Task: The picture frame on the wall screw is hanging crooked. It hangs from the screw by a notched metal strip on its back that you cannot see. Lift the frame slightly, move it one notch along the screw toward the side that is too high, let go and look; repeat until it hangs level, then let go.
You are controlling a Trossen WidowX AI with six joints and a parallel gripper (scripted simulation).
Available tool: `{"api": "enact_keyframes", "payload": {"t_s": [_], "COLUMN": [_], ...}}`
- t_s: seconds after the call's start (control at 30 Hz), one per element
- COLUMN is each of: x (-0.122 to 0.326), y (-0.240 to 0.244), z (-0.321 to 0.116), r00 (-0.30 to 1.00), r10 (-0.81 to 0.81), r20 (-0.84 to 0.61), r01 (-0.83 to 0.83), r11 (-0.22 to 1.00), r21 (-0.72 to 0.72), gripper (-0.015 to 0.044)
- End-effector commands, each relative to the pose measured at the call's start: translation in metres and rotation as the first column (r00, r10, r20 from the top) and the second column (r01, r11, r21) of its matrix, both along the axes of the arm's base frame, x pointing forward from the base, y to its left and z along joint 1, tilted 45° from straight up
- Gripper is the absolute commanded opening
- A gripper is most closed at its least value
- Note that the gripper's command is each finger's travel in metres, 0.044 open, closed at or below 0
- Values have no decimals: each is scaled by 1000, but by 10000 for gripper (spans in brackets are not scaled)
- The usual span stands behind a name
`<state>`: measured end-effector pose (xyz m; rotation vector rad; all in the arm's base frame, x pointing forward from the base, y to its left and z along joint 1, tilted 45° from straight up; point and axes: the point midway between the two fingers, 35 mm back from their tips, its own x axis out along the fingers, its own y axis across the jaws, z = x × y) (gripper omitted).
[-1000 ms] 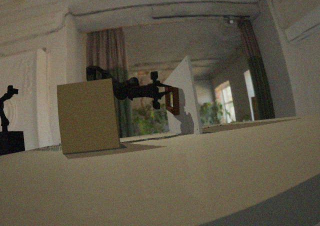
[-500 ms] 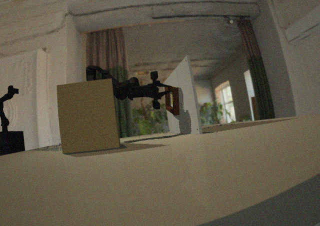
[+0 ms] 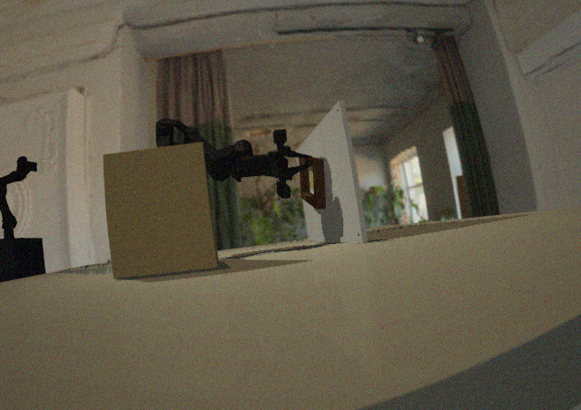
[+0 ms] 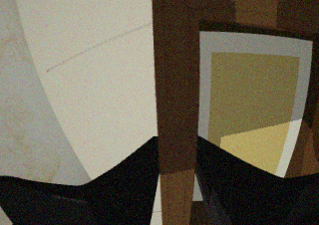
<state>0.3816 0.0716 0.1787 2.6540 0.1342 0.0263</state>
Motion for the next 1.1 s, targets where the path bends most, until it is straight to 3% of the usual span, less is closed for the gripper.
{"api": "enact_keyframes", "payload": {"t_s": [0.0,1.07], "x": [0,0], "y": [-1,2], "z": [6,10], "r00": [1000,1000], "r10": [-6,-6], "r20": [16,16], "r01": [6,6], "r11": [1000,1000], "r21": [-1,-1], "gripper": [0,0]}}
